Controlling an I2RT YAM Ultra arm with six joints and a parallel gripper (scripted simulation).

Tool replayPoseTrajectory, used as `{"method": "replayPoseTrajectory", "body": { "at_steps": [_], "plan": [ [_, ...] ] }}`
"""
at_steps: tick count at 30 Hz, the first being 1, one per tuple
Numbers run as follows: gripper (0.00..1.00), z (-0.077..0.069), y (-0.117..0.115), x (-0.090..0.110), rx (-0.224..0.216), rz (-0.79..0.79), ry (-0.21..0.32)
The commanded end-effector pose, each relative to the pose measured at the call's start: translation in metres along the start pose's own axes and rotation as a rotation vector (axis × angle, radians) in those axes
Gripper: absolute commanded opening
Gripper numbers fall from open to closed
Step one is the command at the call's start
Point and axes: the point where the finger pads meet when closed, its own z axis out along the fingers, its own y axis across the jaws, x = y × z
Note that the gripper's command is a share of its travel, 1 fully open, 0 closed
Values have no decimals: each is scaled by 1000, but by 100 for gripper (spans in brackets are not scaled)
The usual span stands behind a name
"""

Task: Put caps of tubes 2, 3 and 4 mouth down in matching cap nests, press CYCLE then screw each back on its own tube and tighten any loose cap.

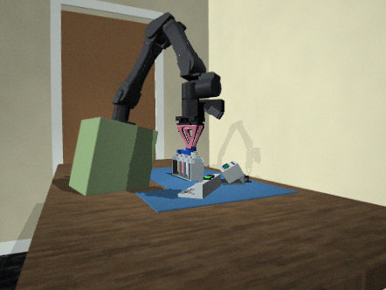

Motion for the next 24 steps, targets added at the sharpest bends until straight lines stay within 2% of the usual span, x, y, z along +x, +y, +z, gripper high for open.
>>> {"method": "replayPoseTrajectory", "body": {
  "at_steps": [1,3,8,9,11,12,14,15,17,20,24],
  "plan": [
    [0,-6,-2,-3,2,3,-9],
    [0,-6,-2,-3,2,3,-9],
    [0,-5,39,9,3,-404,-8],
    [0,-5,39,9,3,-414,-8],
    [0,-5,55,14,3,-578,-8],
    [0,-5,55,14,3,-581,-8],
    [0,-5,71,19,3,-747,-8],
    [0,-5,71,19,3,-747,-8],
    [0,-5,87,24,3,-913,-8],
    [0,-5,87,24,3,-914,-8],
    [0,-5,119,34,3,-1228,-7]
  ]
}}
